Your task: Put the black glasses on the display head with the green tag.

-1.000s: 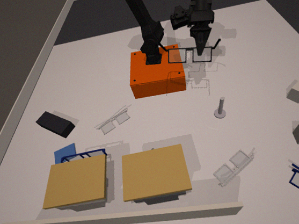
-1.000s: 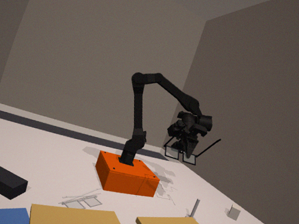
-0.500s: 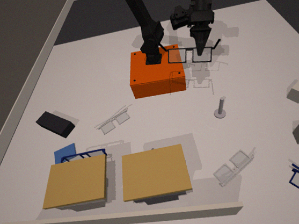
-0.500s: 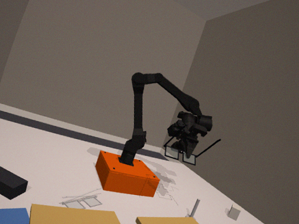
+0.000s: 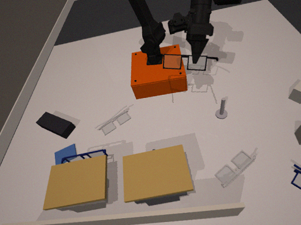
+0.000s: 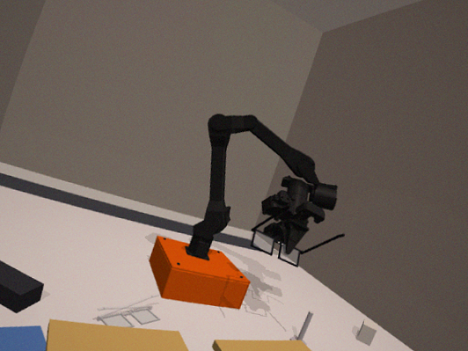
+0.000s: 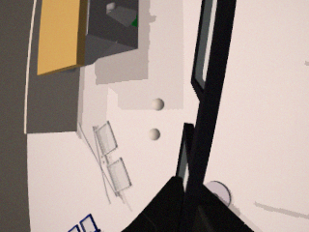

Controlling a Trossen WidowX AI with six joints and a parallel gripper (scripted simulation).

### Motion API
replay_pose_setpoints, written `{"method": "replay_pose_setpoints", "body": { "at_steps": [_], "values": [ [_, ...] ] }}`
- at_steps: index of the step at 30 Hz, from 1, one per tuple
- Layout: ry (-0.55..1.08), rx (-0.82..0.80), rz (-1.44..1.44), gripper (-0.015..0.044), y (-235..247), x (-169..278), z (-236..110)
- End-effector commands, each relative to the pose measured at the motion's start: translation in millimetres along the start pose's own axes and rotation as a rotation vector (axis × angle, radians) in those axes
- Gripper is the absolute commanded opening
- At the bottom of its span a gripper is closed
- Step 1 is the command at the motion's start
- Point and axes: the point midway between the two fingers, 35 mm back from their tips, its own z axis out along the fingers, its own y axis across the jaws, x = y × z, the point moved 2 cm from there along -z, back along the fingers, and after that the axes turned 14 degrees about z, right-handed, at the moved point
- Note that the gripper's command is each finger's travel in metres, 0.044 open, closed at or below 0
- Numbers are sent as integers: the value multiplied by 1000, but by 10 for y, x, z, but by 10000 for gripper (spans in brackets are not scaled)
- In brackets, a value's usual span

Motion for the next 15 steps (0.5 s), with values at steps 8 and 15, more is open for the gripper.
{"method": "replay_pose_setpoints", "body": {
  "at_steps": [8, 15],
  "values": [
    [-90, 117, -76, 0, 124, -130, 257],
    [-127, 203, -117, 0, 198, -239, 414]
  ]
}}
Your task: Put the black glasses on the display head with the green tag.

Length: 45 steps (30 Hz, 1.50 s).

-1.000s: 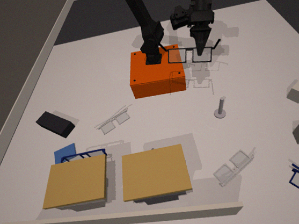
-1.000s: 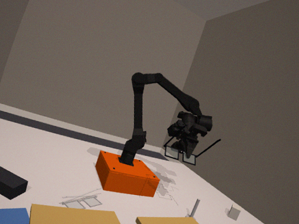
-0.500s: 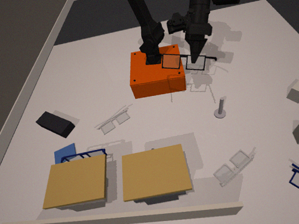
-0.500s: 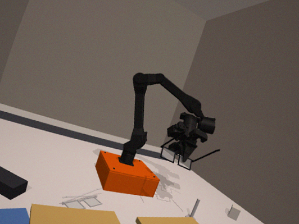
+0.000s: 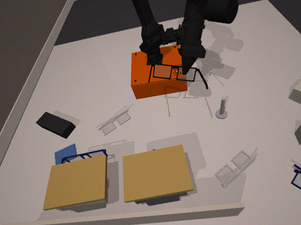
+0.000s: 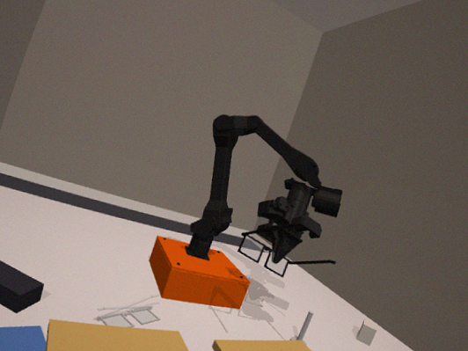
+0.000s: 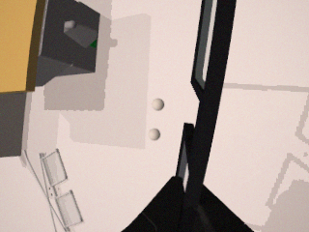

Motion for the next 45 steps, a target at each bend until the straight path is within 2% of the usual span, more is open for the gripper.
{"method": "replay_pose_setpoints", "body": {
  "at_steps": [1, 21, 45],
  "values": [
    [-14, 44, -22, 0, 54, -43, 78],
    [-4, 283, -112, 0, 274, -396, 476],
    [179, 467, -159, 0, 465, -927, 860]
  ]
}}
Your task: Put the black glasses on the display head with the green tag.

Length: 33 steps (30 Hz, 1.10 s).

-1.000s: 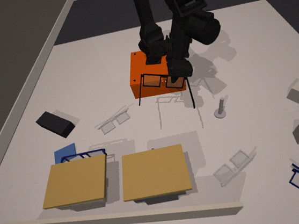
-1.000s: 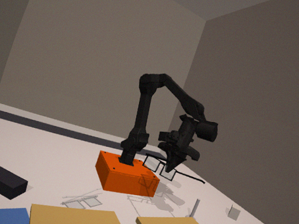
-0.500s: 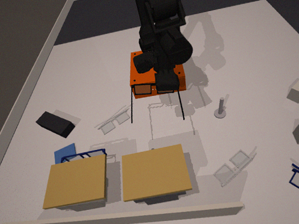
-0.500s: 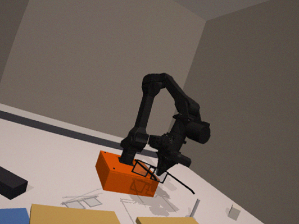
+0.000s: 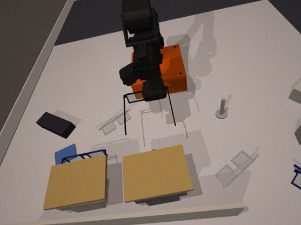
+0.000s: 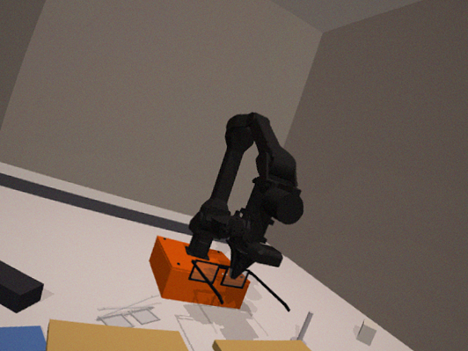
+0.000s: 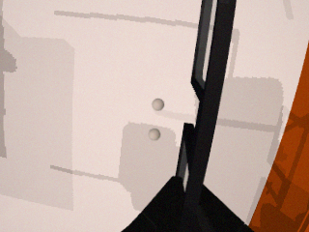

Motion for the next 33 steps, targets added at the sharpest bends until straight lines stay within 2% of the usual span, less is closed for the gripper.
{"method": "replay_pose_setpoints", "body": {
  "at_steps": [1, 33],
  "values": [
    [31, 9, -10, 0, 36, -78, 19],
    [23, 8, -11, 0, 45, -70, 319]
  ]
}}
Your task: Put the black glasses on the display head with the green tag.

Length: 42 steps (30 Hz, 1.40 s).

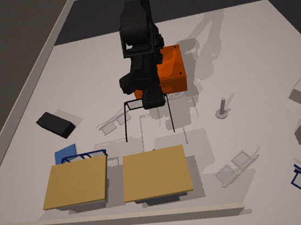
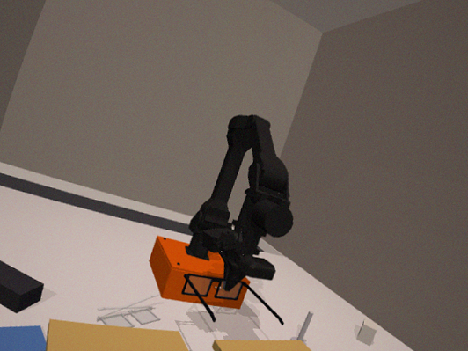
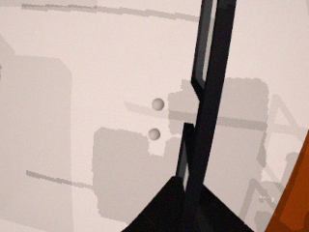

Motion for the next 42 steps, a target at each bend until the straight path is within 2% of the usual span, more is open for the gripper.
{"method": "replay_pose_setpoints", "body": {
  "at_steps": [1, 27, 42],
  "values": [
    [-4, 9, -2, 0, -17, -8, 55],
    [-4, 9, -2, 0, -14, -21, 276],
    [-3, 5, -2, 0, 81, 2, 287]
  ]
}}
